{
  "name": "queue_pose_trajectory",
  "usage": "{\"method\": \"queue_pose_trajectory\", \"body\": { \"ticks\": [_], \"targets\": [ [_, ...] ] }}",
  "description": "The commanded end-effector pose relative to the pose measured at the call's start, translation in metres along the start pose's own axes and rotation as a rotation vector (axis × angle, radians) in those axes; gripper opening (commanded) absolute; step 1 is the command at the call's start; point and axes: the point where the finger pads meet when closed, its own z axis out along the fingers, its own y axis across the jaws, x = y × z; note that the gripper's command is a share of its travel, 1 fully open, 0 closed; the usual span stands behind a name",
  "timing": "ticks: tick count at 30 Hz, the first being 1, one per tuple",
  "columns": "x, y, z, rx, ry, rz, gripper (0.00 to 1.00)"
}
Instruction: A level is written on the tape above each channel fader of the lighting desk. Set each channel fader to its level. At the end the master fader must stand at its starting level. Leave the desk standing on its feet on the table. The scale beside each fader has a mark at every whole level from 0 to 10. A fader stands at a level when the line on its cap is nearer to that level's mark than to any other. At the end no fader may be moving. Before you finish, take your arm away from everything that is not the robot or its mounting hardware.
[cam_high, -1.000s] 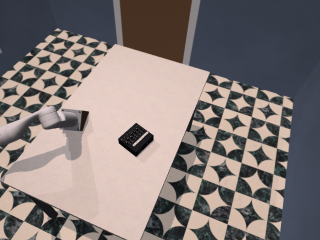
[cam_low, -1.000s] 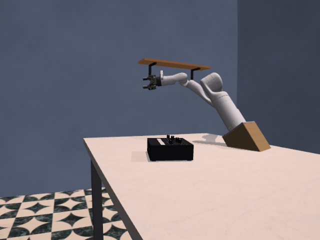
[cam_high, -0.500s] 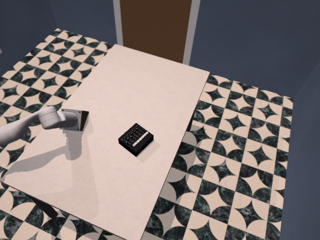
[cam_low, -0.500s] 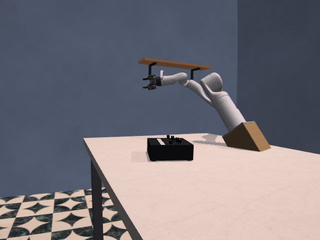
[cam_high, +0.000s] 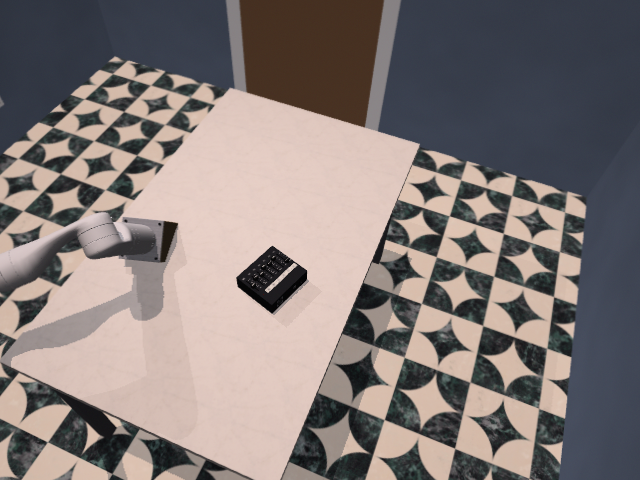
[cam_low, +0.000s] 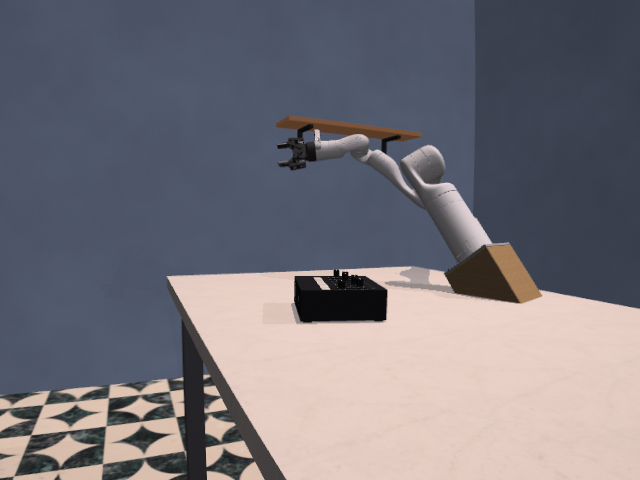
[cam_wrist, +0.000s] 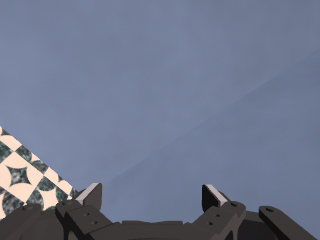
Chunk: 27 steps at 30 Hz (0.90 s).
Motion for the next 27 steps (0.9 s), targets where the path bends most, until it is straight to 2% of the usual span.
{"method": "queue_pose_trajectory", "body": {
  "ticks": [1, 5, 6, 8, 9, 10, 12, 15, 16, 17, 18, 19, 20, 21, 22, 23, 24, 25, 26, 27],
  "targets": [
    [0.039, 0.006, 0.017, 0.030, 0.037, -0.065, 1.00],
    [0.095, 0.006, 0.037, 0.080, 0.092, -0.162, 1.00],
    [0.095, 0.006, 0.037, 0.080, 0.092, -0.162, 1.00],
    [0.128, 0.003, 0.048, 0.109, 0.124, -0.218, 1.00],
    [0.128, 0.003, 0.048, 0.109, 0.124, -0.218, 1.00],
    [0.145, 0.001, 0.053, 0.125, 0.141, -0.249, 1.00],
    [0.145, 0.001, 0.053, 0.125, 0.141, -0.249, 1.00],
    [0.201, -0.010, 0.069, 0.178, 0.197, -0.347, 1.00],
    [0.201, -0.010, 0.069, 0.178, 0.197, -0.347, 1.00],
    [0.221, -0.015, 0.073, 0.197, 0.217, -0.382, 1.00],
    [0.221, -0.015, 0.073, 0.197, 0.217, -0.382, 1.00],
    [0.241, -0.021, 0.078, 0.216, 0.238, -0.418, 1.00],
    [0.241, -0.021, 0.078, 0.216, 0.238, -0.418, 1.00],
    [0.262, -0.028, 0.082, 0.236, 0.260, -0.456, 1.00],
    [0.262, -0.028, 0.082, 0.236, 0.260, -0.456, 1.00],
    [0.283, -0.036, 0.086, 0.257, 0.281, -0.494, 1.00],
    [0.283, -0.036, 0.086, 0.257, 0.281, -0.494, 1.00],
    [0.303, -0.045, 0.089, 0.279, 0.304, -0.533, 1.00],
    [0.303, -0.045, 0.089, 0.279, 0.304, -0.533, 1.00],
    [0.324, -0.055, 0.092, 0.302, 0.327, -0.572, 1.00]
  ]
}}
